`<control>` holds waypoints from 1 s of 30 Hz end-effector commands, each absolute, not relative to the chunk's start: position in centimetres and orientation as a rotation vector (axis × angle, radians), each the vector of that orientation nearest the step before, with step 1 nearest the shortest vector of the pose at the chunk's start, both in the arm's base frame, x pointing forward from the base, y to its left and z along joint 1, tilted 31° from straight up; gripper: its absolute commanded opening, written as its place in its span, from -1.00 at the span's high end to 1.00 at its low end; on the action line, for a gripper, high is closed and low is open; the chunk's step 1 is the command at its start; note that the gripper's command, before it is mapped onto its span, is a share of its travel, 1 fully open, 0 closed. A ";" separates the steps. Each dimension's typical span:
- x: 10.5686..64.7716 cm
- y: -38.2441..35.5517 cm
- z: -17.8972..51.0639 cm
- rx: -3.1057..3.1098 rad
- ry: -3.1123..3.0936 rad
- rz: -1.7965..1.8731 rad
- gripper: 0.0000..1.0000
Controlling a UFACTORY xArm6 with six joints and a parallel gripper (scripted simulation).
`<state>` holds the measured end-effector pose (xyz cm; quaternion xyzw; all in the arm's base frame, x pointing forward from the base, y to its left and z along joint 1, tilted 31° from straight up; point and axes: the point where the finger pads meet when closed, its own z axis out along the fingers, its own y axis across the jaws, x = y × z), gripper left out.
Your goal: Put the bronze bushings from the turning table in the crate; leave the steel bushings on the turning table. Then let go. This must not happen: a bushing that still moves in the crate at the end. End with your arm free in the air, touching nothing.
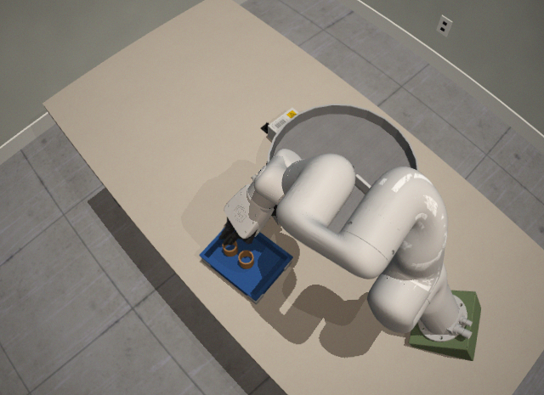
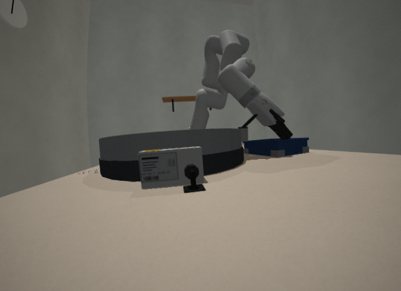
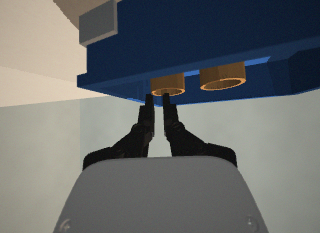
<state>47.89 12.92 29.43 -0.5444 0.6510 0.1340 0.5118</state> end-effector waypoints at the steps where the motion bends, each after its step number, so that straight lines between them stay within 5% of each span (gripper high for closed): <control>1: 47.8 12.9 29.8 -1.310 1.564 0.320 0.77; 30: 44.4 11.5 36.0 -1.310 1.564 0.320 0.77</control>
